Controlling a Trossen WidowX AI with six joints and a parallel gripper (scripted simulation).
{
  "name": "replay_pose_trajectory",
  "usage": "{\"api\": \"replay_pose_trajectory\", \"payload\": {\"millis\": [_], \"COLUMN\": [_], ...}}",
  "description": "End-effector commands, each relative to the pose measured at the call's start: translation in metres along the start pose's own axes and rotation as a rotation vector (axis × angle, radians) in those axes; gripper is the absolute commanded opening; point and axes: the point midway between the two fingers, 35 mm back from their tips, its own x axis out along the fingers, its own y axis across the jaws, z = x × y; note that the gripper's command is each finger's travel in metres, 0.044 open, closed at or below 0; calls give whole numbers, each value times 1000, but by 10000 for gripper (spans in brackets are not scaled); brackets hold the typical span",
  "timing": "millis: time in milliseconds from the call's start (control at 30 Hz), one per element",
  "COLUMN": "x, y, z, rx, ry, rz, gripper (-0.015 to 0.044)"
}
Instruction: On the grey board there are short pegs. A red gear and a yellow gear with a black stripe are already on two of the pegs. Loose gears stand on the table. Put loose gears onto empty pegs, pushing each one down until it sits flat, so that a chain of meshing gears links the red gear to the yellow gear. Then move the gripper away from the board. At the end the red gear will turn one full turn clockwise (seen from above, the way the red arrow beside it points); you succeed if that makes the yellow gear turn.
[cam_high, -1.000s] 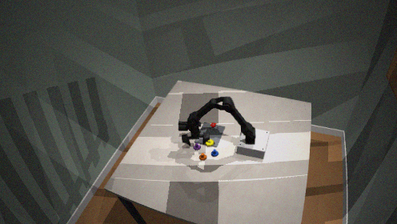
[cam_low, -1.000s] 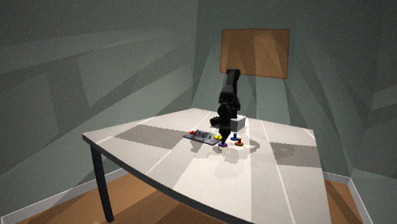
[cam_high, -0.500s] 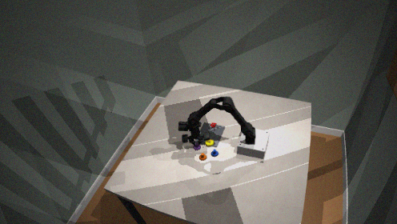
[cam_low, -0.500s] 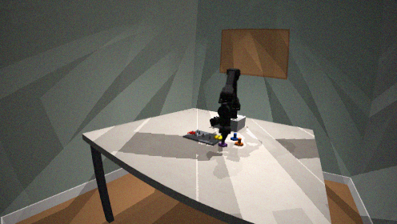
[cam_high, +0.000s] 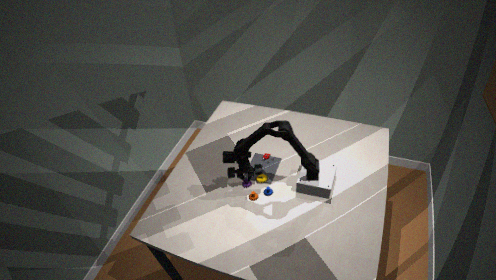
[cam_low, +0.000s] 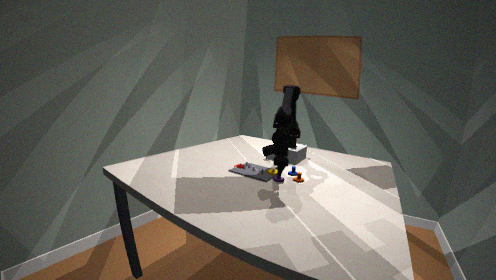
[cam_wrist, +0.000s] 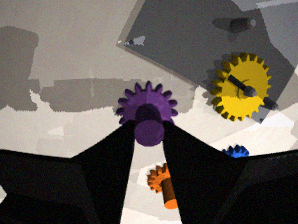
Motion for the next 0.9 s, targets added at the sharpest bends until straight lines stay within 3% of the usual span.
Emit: {"api": "replay_pose_trajectory", "payload": {"millis": [0,867], "x": [-18,-110], "y": [5,-3], "z": [2,2], "rx": [4,4], "ry": [-7,-7], "rz": [18,18], "gripper": [0,0]}}
